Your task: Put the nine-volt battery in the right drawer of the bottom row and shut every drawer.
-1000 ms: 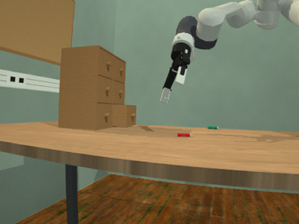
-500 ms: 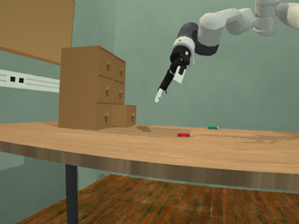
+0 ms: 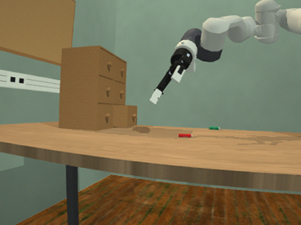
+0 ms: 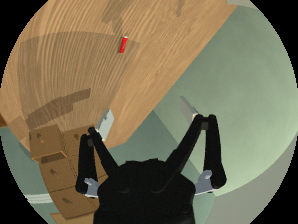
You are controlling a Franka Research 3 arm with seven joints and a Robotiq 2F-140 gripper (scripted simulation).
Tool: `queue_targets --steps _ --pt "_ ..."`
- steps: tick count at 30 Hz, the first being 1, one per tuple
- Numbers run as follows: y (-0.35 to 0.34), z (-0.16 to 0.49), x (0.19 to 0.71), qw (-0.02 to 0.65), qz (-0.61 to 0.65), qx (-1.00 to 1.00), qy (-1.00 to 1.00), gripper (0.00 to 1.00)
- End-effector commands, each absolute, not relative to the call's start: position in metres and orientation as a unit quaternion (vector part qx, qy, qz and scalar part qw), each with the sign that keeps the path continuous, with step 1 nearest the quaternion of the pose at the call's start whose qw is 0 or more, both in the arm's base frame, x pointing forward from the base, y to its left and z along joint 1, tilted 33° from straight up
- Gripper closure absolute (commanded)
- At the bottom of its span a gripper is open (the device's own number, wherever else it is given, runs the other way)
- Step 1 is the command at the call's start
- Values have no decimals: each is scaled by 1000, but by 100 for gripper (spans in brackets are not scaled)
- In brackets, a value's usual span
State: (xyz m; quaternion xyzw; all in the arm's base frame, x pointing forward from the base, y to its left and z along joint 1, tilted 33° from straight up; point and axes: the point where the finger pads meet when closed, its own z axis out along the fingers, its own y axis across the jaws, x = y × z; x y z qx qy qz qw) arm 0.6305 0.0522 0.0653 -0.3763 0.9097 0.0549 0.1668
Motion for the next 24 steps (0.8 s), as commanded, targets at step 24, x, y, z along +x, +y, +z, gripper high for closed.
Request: queue_targets --steps 24 --pt "87 67 655 279 99 -423 856 0"
